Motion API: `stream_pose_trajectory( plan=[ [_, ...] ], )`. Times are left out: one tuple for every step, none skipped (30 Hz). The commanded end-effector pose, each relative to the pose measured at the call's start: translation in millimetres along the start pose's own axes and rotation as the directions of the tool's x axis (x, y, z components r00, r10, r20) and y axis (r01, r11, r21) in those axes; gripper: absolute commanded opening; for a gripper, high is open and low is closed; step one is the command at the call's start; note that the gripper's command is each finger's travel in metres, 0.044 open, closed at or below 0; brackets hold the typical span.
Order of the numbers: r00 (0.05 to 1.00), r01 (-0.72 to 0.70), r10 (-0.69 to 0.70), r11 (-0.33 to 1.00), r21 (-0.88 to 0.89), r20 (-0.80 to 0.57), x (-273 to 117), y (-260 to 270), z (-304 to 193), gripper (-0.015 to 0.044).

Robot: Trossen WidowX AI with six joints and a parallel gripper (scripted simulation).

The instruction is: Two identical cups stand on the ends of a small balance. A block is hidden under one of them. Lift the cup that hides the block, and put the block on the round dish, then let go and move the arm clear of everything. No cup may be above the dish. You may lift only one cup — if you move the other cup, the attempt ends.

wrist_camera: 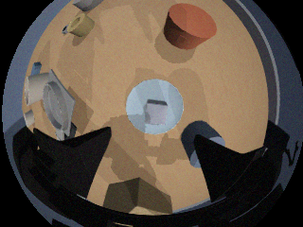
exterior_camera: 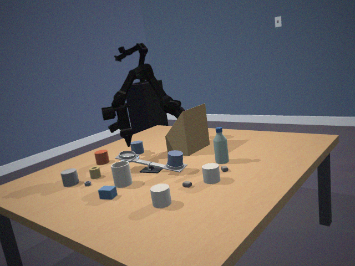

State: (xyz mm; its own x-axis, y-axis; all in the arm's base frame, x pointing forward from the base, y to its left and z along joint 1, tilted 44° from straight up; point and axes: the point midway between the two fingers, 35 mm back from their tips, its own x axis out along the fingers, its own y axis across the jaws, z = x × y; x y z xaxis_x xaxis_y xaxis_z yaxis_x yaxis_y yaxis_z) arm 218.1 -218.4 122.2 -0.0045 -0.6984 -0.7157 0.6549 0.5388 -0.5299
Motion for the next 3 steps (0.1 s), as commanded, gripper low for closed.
stream_pose_trajectory(
  plan=[
    [1.000,-0.004,0.004,1.000,0.007,0.022,-27.9,-1.9,2.1,0.0440],
    [1.000,-0.004,0.004,1.000,0.007,0.022,-27.9,-1.9,2.1,0.0440],
    [1.000,-0.004,0.004,1.000,0.007,0.022,-27.9,-1.9,2.1,0.0440]
  ],
)
